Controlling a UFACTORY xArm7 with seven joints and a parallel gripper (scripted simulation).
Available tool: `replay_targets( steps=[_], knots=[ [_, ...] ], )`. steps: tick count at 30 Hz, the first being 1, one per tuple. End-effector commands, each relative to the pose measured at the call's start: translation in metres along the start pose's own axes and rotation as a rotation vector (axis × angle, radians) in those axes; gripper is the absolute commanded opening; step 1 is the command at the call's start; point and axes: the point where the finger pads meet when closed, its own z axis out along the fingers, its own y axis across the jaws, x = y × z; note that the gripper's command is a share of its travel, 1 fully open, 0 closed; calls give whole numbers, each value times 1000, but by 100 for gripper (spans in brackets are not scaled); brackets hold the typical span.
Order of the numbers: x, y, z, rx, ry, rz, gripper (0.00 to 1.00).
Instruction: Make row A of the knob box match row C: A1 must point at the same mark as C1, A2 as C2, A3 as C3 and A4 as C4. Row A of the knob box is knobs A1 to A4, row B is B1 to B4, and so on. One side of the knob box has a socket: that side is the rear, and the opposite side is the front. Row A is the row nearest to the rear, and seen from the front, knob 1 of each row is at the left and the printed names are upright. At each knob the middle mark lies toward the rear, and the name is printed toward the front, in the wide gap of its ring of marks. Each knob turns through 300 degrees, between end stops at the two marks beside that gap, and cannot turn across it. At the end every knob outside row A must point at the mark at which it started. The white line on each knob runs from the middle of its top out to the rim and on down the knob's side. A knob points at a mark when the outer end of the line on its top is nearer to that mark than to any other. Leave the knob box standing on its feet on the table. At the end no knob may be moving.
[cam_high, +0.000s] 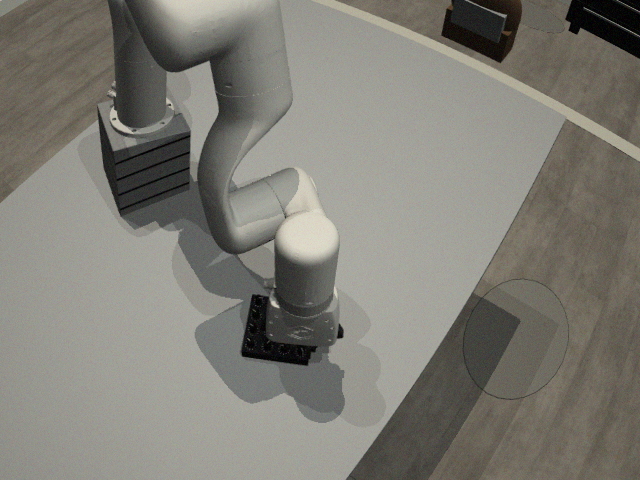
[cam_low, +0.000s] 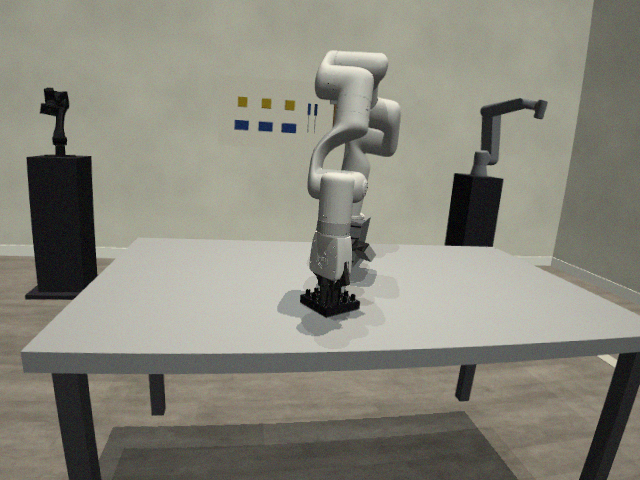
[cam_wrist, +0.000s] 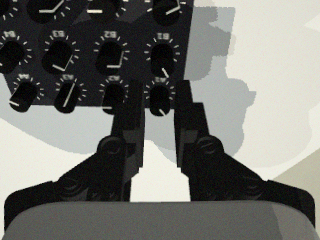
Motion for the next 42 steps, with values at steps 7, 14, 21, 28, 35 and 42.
replay_targets(
  steps=[7, 14, 21, 28, 35, 42],
  knots=[
    [-1, 1, -1, -2, -3, 0, 8],
    [-1, 1, -1, -2, -3, 0, 8],
    [-1, 1, -1, -2, -3, 0, 8],
    [-1, 1, -1, -2, -3, 0, 8],
    [-1, 1, -1, -2, -3, 0, 8],
    [-1, 1, -1, -2, -3, -3, 8]
  ],
)
